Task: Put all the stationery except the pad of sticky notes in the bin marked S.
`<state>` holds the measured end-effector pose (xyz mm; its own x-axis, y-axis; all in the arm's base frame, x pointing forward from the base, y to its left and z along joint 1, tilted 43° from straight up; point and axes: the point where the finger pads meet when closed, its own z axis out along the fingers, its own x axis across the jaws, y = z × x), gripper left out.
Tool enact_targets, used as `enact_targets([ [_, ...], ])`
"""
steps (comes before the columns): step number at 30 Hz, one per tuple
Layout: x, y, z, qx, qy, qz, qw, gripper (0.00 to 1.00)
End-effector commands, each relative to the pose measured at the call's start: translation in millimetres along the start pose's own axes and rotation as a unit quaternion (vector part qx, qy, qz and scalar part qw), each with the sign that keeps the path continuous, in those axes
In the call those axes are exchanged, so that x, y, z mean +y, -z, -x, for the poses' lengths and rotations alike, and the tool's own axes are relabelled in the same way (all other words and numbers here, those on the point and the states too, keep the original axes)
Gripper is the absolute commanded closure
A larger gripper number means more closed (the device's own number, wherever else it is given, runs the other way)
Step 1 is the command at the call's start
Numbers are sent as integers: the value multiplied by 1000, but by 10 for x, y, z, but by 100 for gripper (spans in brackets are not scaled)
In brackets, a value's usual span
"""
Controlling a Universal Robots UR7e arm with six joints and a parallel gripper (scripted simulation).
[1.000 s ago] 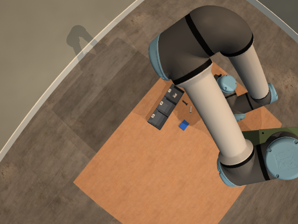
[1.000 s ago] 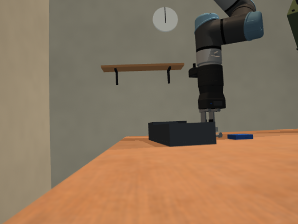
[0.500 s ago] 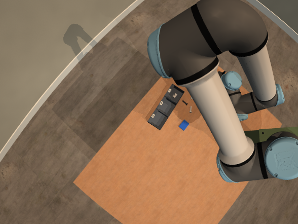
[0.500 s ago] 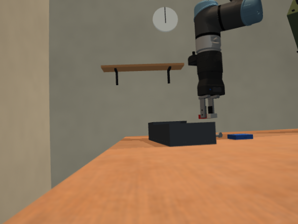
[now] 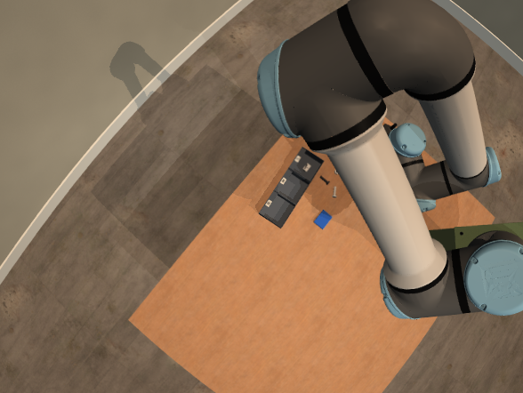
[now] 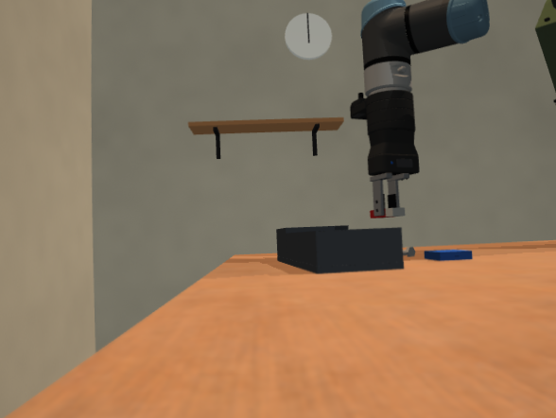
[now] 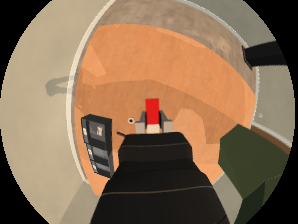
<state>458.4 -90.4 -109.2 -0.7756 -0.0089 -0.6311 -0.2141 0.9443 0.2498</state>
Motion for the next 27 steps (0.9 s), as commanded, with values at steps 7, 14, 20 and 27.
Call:
enact_targets([
  [7, -3, 67, 3, 0, 0, 0, 1000, 55],
  [14, 135, 68, 400, 0, 0, 0, 1000, 55],
  [20, 254, 68, 740, 0, 0, 0, 1000, 55],
  [27, 337, 68, 978, 0, -75, 0, 997, 55],
])
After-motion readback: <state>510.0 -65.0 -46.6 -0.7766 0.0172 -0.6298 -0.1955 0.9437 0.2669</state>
